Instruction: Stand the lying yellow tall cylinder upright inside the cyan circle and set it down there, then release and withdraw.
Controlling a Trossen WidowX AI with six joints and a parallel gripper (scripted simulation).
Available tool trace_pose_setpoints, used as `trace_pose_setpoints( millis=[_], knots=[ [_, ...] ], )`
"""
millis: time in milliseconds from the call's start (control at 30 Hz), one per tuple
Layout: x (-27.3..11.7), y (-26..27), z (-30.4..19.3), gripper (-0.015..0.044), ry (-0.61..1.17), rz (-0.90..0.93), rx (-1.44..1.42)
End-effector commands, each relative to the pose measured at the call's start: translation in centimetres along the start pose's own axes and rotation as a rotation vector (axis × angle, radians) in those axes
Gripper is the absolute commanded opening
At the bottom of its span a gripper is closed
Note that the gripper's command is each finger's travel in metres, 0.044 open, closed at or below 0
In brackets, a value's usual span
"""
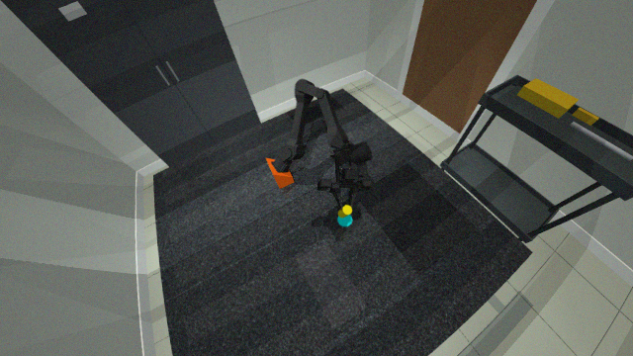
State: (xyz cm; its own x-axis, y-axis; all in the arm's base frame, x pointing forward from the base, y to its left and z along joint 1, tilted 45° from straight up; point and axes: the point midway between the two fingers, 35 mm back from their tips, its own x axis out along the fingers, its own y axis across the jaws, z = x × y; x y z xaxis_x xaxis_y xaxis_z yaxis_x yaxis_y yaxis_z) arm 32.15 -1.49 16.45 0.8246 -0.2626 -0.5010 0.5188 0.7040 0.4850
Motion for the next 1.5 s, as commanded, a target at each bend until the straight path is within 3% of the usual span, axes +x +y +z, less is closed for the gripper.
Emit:
trace_pose_setpoints(
  millis=[0,1467],
  knots=[
    [-0.3,-0.2,0.1,0.0105,-0.033,0.003,0.025],
    [-2.6,-0.7,0.6,0.0105,-0.24,0.092,0.216]
  ],
)
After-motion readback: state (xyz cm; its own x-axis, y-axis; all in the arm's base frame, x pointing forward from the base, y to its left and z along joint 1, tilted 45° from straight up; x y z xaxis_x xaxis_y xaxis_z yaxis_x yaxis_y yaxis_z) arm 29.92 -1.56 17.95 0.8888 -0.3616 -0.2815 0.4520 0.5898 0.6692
